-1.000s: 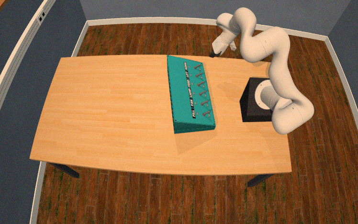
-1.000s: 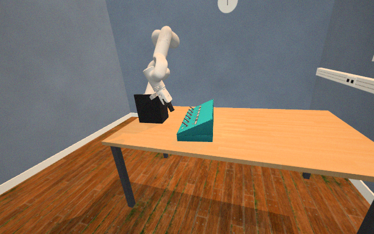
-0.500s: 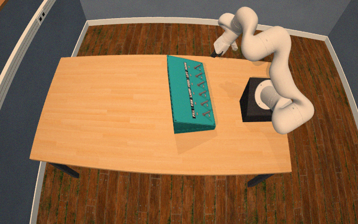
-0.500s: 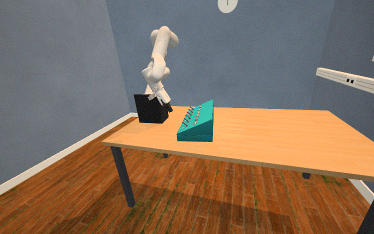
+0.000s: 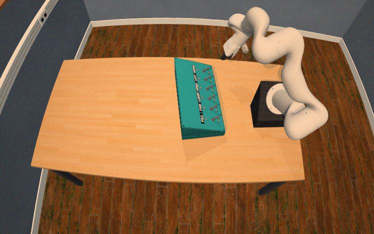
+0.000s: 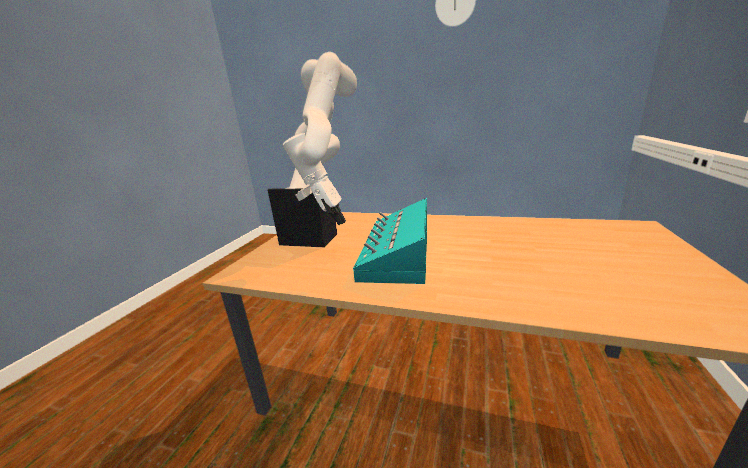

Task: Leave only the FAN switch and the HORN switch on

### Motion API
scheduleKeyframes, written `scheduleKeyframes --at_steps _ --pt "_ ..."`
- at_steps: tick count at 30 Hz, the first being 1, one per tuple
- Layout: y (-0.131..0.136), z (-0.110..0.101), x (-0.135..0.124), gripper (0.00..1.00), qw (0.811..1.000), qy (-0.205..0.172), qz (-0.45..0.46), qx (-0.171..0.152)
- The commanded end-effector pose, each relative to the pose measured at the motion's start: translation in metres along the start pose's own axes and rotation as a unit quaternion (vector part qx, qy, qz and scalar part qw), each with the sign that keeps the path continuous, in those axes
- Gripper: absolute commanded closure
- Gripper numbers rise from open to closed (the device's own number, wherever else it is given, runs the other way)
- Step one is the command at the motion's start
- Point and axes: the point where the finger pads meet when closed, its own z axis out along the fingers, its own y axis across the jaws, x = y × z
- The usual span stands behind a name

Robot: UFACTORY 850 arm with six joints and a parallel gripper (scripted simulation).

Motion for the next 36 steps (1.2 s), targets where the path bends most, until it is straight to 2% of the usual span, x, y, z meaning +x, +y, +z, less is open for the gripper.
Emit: scheduleKeyframes --at_steps 1,17,36 --pt "-0.001 -0.001 -0.001 1.00 1.000 0.000 -0.001 0.001" --pt "-0.001 0.007 -0.001 1.00 1.000 0.000 -0.001 0.001" --pt "-0.001 0.056 -0.001 1.00 1.000 0.000 -0.001 0.001"
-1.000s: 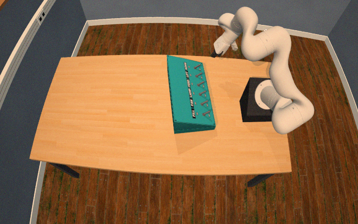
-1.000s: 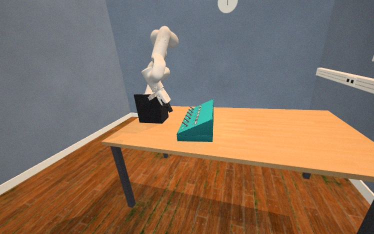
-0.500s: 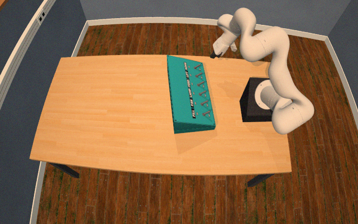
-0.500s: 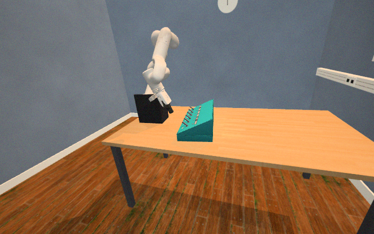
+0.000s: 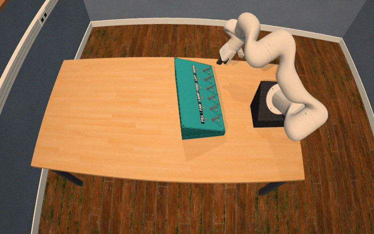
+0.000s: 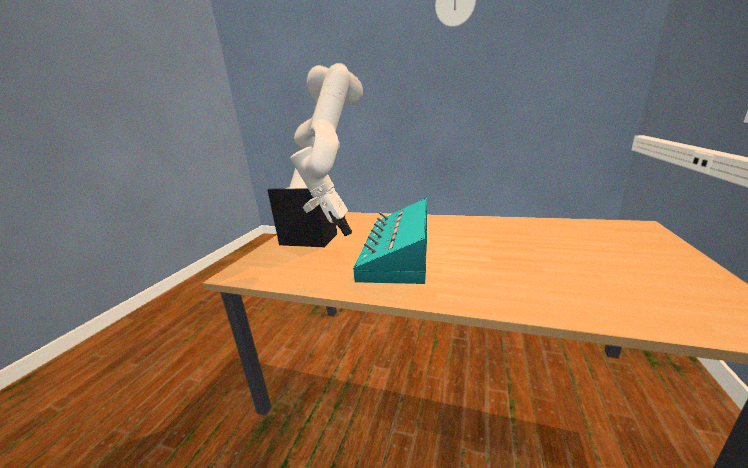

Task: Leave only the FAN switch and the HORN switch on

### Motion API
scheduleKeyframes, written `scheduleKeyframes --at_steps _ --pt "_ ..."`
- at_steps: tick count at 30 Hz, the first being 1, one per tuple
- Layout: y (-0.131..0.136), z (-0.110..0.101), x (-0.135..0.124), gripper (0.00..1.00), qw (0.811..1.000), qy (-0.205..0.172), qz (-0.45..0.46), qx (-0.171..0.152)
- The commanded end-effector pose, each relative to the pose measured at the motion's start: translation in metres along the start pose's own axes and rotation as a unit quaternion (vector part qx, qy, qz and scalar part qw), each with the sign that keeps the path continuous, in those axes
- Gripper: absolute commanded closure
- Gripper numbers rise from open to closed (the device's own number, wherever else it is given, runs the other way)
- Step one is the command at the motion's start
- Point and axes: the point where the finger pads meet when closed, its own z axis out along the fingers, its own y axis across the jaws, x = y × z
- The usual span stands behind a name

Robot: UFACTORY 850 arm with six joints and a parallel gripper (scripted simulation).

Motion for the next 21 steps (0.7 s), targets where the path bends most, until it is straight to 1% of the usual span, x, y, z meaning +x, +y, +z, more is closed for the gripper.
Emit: scheduleKeyframes --at_steps 1,13,15,21 --pt "-0.001 0.012 -0.002 1.00 1.000 -0.001 -0.001 0.001" --pt "-0.001 0.051 -0.002 1.00 1.000 -0.001 -0.001 0.001" --pt "-0.001 0.051 -0.002 1.00 1.000 -0.001 -0.001 0.001" --pt "-0.001 0.063 -0.002 1.00 1.000 -0.001 -0.001 0.001"
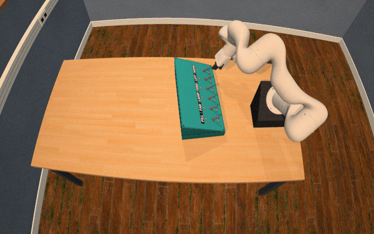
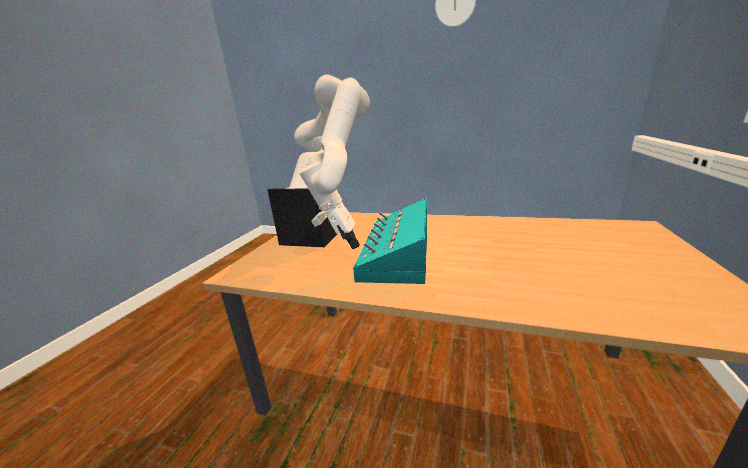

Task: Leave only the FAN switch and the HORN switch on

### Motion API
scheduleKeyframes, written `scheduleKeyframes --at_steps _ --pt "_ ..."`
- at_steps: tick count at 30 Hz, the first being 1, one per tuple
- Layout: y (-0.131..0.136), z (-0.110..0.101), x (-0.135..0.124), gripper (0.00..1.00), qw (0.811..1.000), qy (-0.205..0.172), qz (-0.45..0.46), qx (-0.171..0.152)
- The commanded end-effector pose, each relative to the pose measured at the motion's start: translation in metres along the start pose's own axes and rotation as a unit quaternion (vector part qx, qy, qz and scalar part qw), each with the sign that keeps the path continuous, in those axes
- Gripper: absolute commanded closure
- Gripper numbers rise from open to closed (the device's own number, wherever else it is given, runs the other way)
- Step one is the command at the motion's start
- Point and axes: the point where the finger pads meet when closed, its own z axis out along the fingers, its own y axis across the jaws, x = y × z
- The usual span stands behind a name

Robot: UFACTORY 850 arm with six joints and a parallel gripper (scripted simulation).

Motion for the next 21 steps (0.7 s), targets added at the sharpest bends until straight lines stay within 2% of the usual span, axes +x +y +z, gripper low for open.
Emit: scheduleKeyframes --at_steps 1,21 --pt "-0.0007 0.0069 -0.0011 1.00 1.000 -0.001 -0.001 0.001" --pt "-0.0007 0.0114 -0.0011 1.00 1.000 -0.001 -0.001 0.001"
